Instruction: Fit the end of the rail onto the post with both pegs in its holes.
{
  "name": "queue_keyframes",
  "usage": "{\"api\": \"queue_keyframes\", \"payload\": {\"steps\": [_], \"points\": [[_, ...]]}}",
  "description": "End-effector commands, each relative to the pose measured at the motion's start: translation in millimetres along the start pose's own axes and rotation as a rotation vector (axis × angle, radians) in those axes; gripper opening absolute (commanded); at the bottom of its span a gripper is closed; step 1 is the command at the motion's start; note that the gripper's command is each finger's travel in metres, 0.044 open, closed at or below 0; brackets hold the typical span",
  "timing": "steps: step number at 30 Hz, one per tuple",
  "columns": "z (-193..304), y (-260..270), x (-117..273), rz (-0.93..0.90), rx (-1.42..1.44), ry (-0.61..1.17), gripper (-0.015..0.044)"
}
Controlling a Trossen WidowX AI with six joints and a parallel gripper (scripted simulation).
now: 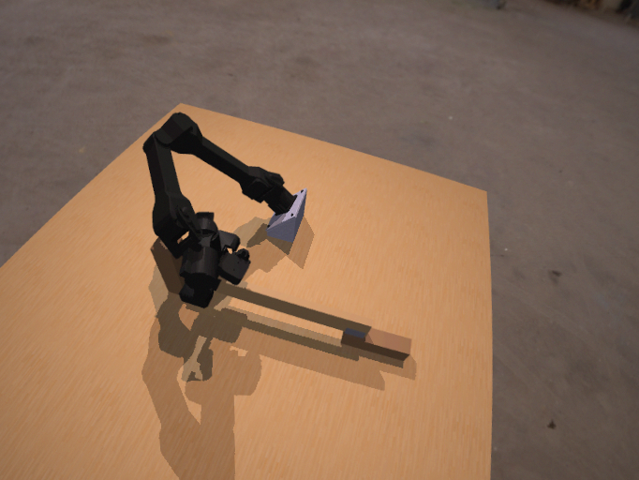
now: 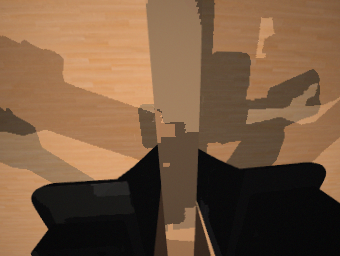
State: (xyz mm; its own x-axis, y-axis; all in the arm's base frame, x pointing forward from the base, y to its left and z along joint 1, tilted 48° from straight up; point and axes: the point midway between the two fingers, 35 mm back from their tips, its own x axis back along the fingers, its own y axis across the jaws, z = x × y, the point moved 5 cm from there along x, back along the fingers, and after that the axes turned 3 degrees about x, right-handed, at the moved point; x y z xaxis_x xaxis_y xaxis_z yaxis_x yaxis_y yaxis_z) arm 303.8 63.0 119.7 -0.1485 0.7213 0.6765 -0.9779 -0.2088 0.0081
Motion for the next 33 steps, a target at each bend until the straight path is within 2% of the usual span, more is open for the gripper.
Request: {"api": "queue_keyframes", "payload": {"steps": [1,33], "points": [[1.2,-0.4,1.7,0.004,0.002,0.008,0.0000],[-3.6,-0.6,-1.2,0.004,0.002,0.008,0.0000]]}}
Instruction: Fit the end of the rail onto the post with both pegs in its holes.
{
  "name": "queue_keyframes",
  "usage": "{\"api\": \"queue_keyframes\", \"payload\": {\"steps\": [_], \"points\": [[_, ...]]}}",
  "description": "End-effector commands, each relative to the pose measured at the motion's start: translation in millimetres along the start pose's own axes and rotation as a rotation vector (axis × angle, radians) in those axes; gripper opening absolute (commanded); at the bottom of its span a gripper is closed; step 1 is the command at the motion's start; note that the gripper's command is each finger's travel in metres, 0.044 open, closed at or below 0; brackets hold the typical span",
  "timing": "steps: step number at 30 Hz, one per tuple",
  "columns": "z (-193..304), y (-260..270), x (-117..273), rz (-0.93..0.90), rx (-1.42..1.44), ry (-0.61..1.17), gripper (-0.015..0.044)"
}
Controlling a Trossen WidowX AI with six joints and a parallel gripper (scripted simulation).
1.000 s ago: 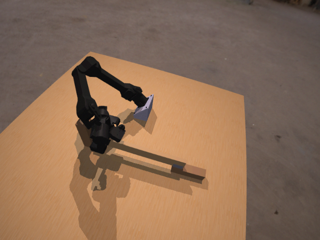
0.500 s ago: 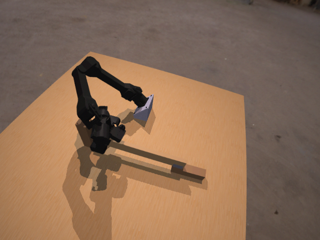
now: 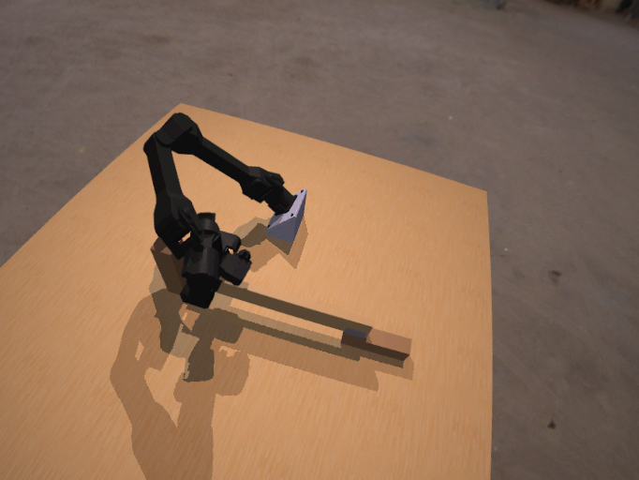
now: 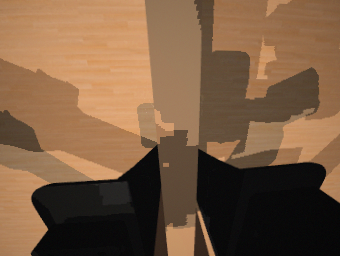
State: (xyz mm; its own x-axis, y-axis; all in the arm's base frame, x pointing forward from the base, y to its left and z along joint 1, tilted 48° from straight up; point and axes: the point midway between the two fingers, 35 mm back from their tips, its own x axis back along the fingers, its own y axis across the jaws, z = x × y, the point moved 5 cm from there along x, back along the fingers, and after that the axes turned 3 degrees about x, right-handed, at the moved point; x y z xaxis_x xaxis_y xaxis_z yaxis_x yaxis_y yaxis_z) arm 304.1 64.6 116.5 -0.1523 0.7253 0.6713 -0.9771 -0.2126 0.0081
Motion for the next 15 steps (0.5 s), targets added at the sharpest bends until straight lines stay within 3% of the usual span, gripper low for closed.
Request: {"api": "queue_keyframes", "payload": {"steps": [1,15], "points": [[-0.2,0.1,0.0,0.001,0.000,0.001,0.0000],[2.5,0.5,1.2,0.001,0.000,0.001,0.0000]]}}
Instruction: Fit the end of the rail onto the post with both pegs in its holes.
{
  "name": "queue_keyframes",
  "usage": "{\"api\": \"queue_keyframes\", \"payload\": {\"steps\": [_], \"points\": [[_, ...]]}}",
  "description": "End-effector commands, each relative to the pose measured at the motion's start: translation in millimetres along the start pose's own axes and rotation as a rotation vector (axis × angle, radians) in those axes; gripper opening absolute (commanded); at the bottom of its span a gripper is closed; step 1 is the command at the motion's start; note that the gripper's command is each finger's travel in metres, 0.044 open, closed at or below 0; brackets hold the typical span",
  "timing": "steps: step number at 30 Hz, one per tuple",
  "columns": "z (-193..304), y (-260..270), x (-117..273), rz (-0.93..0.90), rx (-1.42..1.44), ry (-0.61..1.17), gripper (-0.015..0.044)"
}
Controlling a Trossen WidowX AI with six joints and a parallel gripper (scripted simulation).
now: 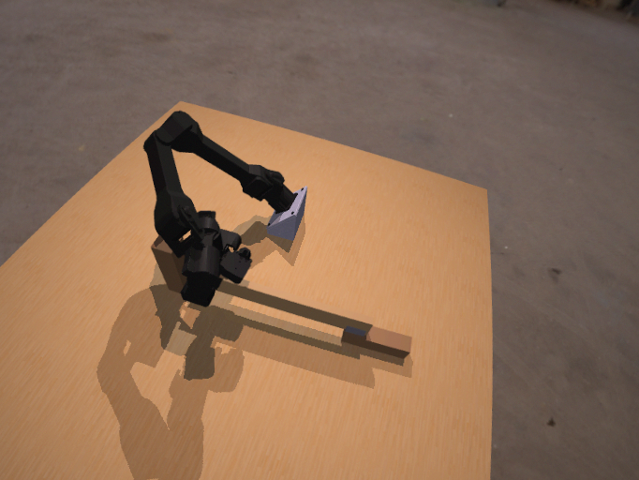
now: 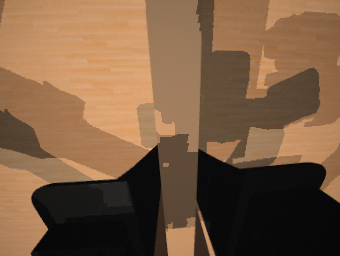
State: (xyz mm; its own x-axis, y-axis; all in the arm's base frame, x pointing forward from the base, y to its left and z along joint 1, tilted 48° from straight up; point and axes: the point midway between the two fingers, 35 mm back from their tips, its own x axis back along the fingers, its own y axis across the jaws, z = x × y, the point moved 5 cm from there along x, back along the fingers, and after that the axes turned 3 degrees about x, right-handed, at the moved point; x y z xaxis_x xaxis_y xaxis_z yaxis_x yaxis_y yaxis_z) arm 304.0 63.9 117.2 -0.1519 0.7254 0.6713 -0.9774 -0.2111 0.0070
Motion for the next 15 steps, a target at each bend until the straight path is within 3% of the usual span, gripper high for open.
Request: {"api": "queue_keyframes", "payload": {"steps": [1,15], "points": [[1.9,0.2,1.3,0.002,0.002,0.001,0.0000],[5.6,0.4,3.4,0.002,0.002,0.001,0.0000]]}}
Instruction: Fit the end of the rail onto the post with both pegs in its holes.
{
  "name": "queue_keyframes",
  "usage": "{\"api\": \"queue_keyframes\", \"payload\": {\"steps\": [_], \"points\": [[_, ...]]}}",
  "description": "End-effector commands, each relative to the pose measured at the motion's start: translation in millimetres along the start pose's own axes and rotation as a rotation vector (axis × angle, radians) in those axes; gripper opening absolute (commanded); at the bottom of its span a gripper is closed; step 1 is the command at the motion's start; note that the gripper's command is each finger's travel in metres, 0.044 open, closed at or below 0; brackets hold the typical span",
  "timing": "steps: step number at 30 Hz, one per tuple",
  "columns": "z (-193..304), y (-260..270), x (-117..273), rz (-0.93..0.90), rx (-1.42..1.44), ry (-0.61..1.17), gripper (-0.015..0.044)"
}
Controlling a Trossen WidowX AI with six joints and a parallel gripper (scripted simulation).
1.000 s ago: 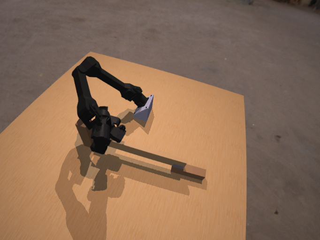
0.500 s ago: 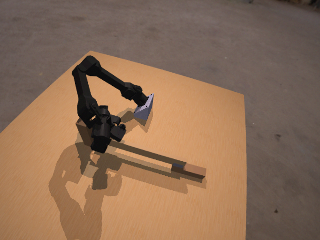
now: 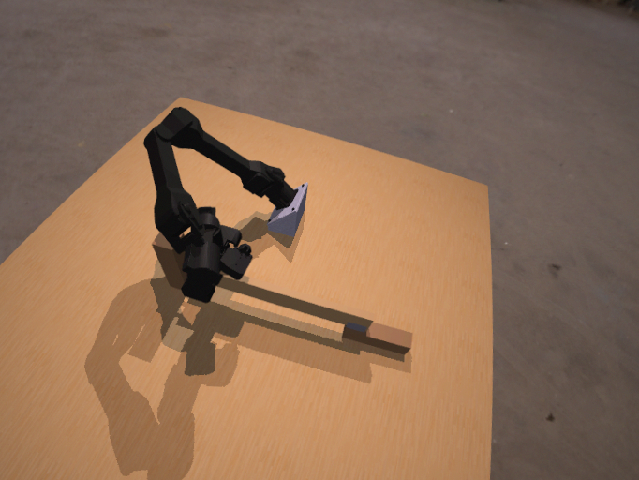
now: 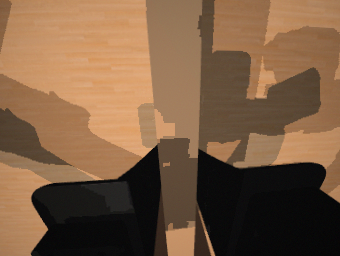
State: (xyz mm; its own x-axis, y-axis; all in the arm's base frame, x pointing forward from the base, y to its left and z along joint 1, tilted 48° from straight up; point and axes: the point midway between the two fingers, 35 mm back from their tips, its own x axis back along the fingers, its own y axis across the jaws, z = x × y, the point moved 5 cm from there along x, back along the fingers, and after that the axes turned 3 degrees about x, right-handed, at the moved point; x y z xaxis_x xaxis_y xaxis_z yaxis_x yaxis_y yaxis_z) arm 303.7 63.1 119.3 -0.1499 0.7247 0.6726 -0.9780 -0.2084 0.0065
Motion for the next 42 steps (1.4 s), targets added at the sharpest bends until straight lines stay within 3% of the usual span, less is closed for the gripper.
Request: {"api": "queue_keyframes", "payload": {"steps": [1,42], "points": [[3.7,-0.1,2.8,0.004,0.004,0.002,0.0000],[-2.8,-1.5,0.3,0.004,0.004,0.002,0.0000]]}}
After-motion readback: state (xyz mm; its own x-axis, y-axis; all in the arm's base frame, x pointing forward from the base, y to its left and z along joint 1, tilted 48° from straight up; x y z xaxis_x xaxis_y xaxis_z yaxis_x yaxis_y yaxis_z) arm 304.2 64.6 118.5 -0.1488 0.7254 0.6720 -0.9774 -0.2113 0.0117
